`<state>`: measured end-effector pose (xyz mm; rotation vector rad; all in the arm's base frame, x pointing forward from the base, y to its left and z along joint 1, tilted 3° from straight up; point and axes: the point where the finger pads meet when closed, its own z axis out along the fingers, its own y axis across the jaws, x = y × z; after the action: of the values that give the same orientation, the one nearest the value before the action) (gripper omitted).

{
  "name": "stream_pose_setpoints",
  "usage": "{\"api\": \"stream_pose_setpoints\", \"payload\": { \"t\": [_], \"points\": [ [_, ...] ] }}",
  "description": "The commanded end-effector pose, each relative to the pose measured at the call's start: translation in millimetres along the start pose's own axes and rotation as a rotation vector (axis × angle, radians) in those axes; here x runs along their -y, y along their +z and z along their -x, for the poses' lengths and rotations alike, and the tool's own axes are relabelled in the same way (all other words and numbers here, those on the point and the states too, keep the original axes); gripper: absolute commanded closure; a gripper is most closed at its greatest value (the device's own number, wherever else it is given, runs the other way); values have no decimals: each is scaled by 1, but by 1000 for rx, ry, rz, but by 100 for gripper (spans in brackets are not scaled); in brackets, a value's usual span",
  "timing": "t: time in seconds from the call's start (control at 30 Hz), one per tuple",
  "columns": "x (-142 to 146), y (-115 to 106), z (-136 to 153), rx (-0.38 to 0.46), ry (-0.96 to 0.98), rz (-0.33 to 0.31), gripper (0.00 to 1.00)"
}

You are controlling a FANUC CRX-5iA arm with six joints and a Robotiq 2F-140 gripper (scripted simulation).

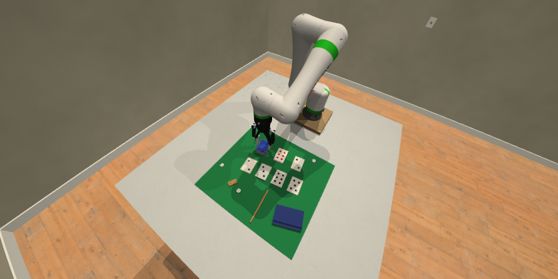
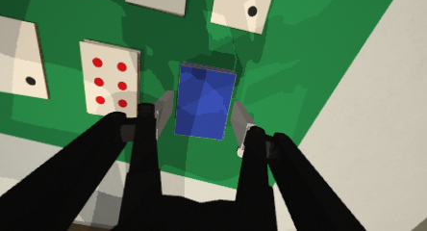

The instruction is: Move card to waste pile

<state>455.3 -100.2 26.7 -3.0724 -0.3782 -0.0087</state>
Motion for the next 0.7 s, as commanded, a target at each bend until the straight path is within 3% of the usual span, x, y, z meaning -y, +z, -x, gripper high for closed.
{"api": "stream_pose_setpoints", "payload": {
  "t": [0.0, 0.03, 0.07, 0.67],
  "points": [
    [0, 0, 0, 0, 0, 0, 50],
    [0, 0, 0, 0, 0, 0, 50],
    [0, 0, 0, 0, 0, 0, 57],
    [0, 0, 0, 0, 0, 0, 57]
  ]
}}
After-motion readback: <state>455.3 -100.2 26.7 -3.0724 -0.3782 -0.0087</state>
